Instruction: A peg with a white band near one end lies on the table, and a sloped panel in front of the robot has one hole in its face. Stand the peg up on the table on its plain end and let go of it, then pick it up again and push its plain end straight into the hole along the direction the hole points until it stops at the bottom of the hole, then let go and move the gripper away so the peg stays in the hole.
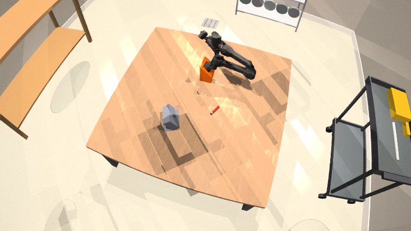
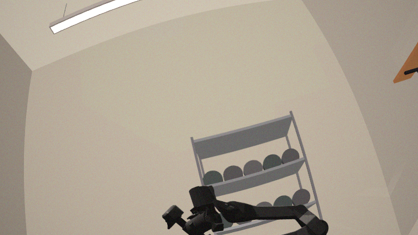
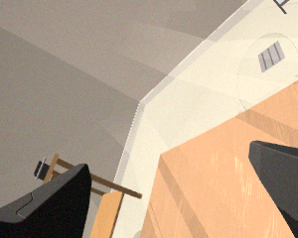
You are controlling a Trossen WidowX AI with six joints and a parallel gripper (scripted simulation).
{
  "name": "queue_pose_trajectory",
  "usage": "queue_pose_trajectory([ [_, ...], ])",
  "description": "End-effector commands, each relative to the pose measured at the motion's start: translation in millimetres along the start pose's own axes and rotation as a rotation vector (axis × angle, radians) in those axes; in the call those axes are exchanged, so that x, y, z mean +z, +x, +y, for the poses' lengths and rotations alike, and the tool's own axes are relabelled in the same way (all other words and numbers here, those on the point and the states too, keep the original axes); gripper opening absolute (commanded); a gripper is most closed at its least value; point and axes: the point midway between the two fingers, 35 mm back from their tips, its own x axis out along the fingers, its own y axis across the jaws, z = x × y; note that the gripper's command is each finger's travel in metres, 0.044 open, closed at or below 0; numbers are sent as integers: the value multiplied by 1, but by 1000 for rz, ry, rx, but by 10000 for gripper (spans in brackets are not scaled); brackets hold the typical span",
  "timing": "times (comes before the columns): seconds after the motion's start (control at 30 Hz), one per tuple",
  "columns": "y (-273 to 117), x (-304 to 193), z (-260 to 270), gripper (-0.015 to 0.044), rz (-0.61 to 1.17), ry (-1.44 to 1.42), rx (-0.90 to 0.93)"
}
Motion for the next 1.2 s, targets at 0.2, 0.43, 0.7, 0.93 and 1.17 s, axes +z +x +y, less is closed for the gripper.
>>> queue_pose_trajectory([
  [0.2,-10,-17,28,440,108,-114,107],
  [0.43,-28,-42,59,440,242,-264,239],
  [0.7,-58,-74,87,440,394,-442,383],
  [0.93,-90,-104,104,440,525,-605,504],
  [1.17,-124,-133,112,440,640,-774,615],
])
